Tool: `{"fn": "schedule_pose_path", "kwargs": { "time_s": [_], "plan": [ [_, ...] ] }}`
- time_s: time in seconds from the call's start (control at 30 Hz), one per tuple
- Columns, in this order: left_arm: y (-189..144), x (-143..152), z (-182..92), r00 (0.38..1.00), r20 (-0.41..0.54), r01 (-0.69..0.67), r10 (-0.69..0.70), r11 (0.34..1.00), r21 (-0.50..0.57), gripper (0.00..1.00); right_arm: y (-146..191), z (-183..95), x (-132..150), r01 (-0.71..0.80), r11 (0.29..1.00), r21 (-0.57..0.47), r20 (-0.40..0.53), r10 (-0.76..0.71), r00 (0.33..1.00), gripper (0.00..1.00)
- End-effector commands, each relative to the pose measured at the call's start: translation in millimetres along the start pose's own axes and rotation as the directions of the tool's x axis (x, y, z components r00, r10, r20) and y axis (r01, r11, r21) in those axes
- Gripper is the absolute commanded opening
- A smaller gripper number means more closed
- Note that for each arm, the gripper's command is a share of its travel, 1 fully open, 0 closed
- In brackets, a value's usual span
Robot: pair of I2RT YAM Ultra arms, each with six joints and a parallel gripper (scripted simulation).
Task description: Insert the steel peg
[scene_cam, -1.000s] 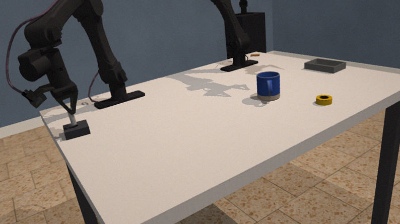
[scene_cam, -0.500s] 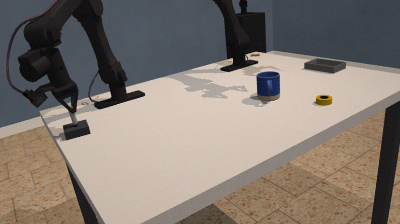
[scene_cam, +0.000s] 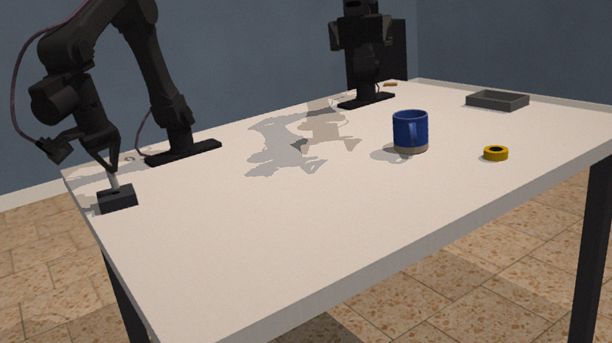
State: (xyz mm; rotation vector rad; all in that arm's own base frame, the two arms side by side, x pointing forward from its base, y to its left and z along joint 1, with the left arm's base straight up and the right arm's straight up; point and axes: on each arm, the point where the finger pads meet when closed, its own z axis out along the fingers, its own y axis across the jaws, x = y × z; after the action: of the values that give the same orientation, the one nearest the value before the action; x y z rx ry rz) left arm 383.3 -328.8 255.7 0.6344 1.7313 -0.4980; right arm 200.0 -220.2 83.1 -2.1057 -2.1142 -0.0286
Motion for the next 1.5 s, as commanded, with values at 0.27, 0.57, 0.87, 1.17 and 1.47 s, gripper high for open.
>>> {"fn": "schedule_pose_path", "kwargs": {
  "time_s": [0.27, 0.57, 0.87, 1.17, 1.47],
  "plan": [
    [-312.1, 83.1, 23.7, 0.992, 0.078, -0.129, 0.104, 0.85, 0.511, 1.0, -1.7, -16.5, -9.9, -0.017, 1.0, -0.015, 0.039, 0.018, 0.999, 0.0],
    [-368.0, 128.5, 6.5, 0.988, 0.063, -0.15, 0.14, 0.795, 0.588, 1.0, -1.7, -16.5, -10.1, -0.017, 1.0, -0.015, 0.039, 0.018, 0.999, 0.0],
    [-368.1, 118.2, 3.5, 0.989, 0.078, -0.15, 0.129, 0.794, 0.59, 1.0, -1.7, -16.5, -10.1, -0.017, 1.0, -0.015, 0.039, 0.018, 0.999, 0.0],
    [-368.5, 118.3, 3.2, 0.989, 0.078, -0.15, 0.129, 0.792, 0.592, 1.0, -1.7, -16.5, -10.1, -0.017, 1.0, -0.015, 0.039, 0.018, 0.999, 0.0],
    [-365.8, 131.6, 1.9, 0.988, 0.05, -0.15, 0.149, 0.79, 0.595, 1.0, -1.4, -5.8, -8.8, -0.013, 1.0, -0.01, 0.033, 0.014, 0.999, 0.0]
  ]
}}
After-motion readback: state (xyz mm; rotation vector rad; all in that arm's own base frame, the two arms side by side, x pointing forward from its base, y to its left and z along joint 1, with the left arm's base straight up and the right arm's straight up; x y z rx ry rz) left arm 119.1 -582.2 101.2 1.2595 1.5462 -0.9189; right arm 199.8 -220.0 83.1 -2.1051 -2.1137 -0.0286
